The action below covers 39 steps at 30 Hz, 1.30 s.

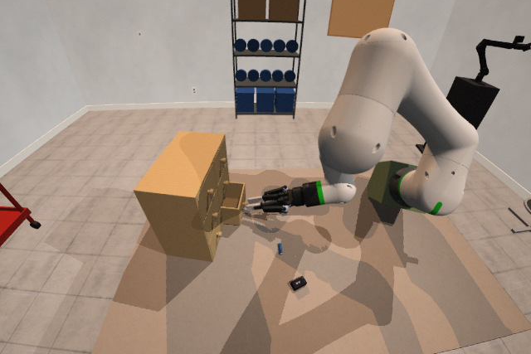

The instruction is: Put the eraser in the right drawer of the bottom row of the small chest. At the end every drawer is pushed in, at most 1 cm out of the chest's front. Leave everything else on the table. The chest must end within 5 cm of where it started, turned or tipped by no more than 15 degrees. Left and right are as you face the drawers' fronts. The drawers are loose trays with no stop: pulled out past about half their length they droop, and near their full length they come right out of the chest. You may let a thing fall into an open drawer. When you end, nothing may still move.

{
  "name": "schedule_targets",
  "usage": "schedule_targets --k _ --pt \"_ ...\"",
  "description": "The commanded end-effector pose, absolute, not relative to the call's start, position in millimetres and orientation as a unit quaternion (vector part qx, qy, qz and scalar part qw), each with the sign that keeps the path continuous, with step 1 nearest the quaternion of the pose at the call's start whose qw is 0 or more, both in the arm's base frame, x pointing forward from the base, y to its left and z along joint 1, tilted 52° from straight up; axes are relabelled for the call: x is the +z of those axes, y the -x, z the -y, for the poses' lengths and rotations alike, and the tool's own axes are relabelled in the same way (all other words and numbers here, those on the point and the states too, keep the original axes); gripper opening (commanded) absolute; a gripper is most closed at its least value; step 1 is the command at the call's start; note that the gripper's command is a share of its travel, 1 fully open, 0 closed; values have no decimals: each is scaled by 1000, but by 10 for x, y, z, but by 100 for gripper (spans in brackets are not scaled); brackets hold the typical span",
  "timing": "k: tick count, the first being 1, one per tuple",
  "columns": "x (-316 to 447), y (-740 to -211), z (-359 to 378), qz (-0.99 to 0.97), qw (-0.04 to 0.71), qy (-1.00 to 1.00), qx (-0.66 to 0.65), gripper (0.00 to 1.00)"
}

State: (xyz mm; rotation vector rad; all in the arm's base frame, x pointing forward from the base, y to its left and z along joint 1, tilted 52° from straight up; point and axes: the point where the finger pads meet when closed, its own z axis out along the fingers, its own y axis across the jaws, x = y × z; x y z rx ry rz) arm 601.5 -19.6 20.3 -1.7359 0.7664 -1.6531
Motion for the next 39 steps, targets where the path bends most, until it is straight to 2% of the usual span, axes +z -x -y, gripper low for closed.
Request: schedule_targets --k 1,15,28,39 --pt "169 -5843 158 -289 307 656 -625 20" --pt "163 -5614 152 -289 307 656 -625 20" --pt "603 -4941 680 -289 307 656 -625 20" --pt "633 -4896 714 -289 308 657 -625 20"
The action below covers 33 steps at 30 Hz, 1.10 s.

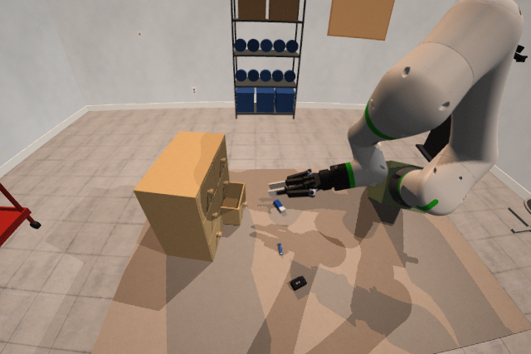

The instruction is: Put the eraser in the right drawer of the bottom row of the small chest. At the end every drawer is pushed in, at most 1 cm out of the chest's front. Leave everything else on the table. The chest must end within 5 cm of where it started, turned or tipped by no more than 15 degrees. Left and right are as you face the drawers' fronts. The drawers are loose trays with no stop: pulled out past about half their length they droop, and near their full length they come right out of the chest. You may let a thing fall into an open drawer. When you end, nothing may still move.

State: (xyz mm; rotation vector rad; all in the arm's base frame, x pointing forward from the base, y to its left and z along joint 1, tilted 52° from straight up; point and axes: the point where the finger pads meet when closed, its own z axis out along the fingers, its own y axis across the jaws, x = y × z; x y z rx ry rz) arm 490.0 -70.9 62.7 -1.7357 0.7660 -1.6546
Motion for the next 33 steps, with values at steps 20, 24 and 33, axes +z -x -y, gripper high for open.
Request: schedule_targets --k 20,24,33 --pt "673 -4780 757 -271 324 691 -587 20" --pt "687 -4735 776 -264 330 703 -572 20" --pt "740 -4571 841 -238 349 746 -515 20"
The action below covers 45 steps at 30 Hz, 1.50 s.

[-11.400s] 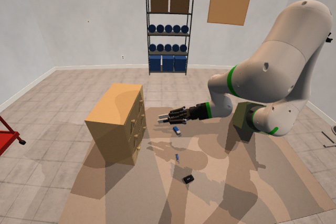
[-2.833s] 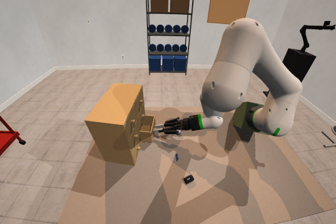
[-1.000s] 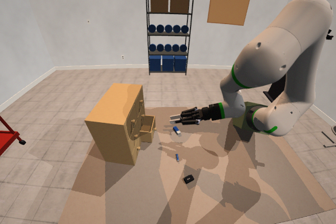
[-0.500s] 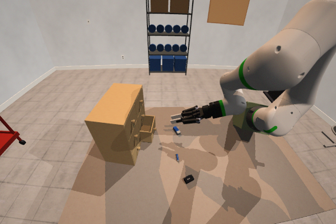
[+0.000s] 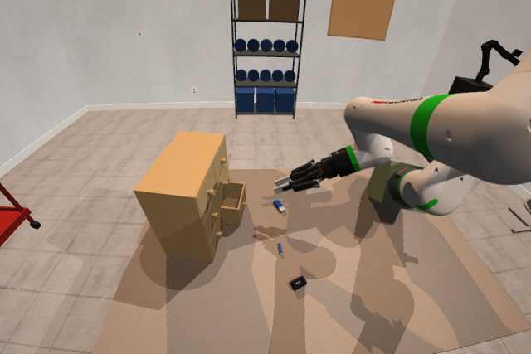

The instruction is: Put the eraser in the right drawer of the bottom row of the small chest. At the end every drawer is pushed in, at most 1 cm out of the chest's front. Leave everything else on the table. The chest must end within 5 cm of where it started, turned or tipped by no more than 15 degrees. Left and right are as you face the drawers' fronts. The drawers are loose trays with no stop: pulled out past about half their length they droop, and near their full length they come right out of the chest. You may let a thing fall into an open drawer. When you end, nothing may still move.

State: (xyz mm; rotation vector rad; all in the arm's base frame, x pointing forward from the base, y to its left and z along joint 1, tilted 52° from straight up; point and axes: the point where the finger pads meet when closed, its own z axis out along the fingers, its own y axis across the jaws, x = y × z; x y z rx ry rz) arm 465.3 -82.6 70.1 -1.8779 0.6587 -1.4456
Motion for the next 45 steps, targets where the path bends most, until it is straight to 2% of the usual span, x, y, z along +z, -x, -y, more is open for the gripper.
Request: schedule_targets --k 1,9,24,35,45 --pt "747 -4547 853 -234 352 752 -506 20" --pt "802 -4381 919 -205 369 790 -445 20" --pt "977 -3848 1131 -104 409 877 -229 20" --pt "1038 -3664 1205 -68 417 894 -151 20" --pt "1049 -3629 1219 -61 418 896 -136 20"
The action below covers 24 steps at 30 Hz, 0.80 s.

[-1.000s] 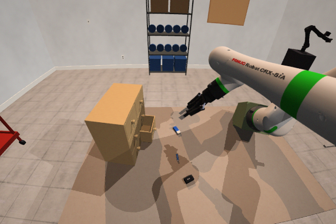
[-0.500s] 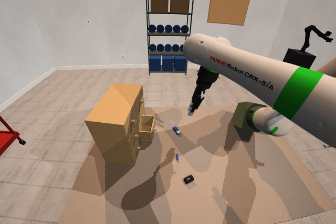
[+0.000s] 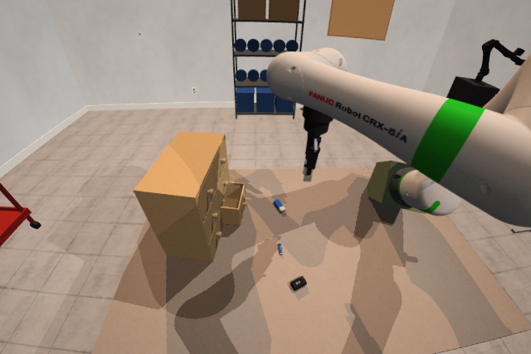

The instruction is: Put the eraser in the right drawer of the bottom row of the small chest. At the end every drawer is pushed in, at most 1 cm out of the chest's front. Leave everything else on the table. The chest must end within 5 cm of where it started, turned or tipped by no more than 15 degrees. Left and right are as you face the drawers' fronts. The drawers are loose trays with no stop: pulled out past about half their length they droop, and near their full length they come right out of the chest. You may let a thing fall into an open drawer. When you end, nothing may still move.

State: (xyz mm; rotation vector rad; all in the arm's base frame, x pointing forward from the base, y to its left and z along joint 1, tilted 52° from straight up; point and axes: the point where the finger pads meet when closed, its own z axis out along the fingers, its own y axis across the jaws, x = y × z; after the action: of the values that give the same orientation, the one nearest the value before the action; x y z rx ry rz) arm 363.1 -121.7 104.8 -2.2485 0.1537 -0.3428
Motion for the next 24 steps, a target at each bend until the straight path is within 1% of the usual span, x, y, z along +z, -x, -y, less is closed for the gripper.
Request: schedule_targets --k 1,15,19,20,21,23,24 --pt "1049 -3629 1219 -61 418 896 -136 20" --pt "1007 -3689 1203 -79 421 895 -128 20" --pt "686 -4102 1059 -206 437 873 -67 20" --pt "686 -4102 1059 -206 437 873 -67 20" --pt "563 -4243 995 -238 439 865 -51 20" --pt "563 -4243 995 -251 440 861 -44 20" --pt "433 -4384 924 -291 442 848 -23 20"
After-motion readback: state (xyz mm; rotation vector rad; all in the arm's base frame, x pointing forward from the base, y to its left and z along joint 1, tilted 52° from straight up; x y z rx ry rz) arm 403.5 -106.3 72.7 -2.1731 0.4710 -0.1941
